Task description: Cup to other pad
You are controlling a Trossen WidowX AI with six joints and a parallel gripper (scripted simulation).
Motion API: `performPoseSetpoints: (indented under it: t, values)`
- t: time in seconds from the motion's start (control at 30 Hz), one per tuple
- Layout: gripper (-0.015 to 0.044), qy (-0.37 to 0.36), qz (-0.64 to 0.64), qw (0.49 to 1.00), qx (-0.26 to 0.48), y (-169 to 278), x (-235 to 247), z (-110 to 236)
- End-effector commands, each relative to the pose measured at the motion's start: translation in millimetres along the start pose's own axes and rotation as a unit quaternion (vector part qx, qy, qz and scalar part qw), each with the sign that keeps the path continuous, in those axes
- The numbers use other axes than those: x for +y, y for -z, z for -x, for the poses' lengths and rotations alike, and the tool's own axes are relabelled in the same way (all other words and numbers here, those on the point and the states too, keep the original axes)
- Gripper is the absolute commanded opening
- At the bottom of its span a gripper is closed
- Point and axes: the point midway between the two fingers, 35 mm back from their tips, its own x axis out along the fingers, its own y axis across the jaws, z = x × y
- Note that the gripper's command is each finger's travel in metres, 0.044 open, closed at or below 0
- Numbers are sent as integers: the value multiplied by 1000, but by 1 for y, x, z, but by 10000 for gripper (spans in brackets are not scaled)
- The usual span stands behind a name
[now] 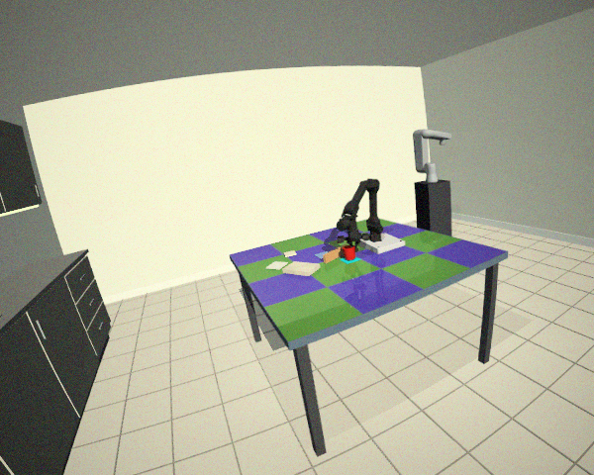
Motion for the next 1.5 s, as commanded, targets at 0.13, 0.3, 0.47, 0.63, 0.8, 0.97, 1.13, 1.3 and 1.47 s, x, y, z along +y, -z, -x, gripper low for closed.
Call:
performPoseSetpoints:
  t: [0.13, 0.3, 0.47, 0.63, 0.8, 0.97, 1.13, 1.3, 1.47]
  values:
    - [0, 1, 0, 1000, -1, 0, 0, 1]
    - [128, 1, 0, 1000, -1, 0, 0, 1]
    - [128, 1, 0, 1000, -1, 0, 0, 1]
    - [128, 0, 0, 1000, -1, -1, -1, 5]
    - [128, 0, -1, 1000, 0, -1, -1, 12]
    - [128, 0, -1, 1000, 0, -1, -1, 18]
    - [128, -1, -2, 1000, 0, -1, -1, 25]
    - [128, -1, -2, 1000, 0, -1, -1, 31]
    - [128, -1, -3, 1000, 0, -1, -1, 38]
